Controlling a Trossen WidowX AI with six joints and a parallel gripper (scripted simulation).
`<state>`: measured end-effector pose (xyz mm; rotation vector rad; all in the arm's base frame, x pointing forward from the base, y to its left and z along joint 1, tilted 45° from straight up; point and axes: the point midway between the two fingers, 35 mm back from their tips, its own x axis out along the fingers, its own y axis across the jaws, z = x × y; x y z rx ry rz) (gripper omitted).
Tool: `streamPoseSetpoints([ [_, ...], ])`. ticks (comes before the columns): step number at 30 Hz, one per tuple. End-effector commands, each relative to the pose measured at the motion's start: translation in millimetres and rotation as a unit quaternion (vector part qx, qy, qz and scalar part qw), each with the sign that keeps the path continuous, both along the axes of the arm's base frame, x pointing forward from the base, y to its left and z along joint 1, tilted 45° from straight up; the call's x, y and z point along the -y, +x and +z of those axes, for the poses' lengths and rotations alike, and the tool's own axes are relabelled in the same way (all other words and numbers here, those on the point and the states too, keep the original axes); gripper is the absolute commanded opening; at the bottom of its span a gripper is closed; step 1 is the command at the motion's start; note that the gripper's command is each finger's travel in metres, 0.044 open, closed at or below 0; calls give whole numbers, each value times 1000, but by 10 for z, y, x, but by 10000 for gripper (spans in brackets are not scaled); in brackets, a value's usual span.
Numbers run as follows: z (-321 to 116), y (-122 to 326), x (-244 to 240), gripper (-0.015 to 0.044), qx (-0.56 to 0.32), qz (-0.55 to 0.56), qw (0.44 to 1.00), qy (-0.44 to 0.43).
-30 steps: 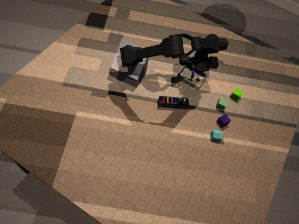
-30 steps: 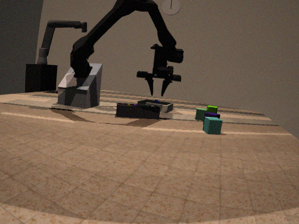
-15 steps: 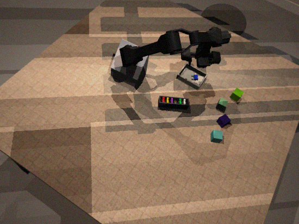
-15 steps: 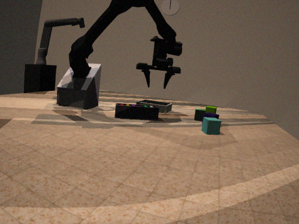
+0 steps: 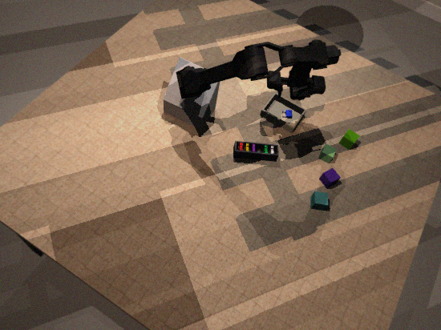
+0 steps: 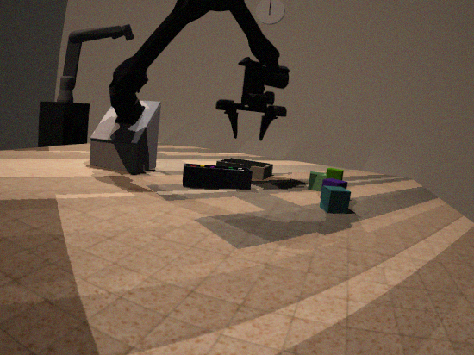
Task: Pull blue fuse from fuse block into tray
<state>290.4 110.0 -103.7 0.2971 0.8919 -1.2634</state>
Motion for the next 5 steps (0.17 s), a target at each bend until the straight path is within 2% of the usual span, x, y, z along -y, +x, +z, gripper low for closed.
streamPoseSetpoints([
  [1,0,0,0,330,0,0,1000,0],
  [5,0,0,0,330,0,0,1000,0],
])
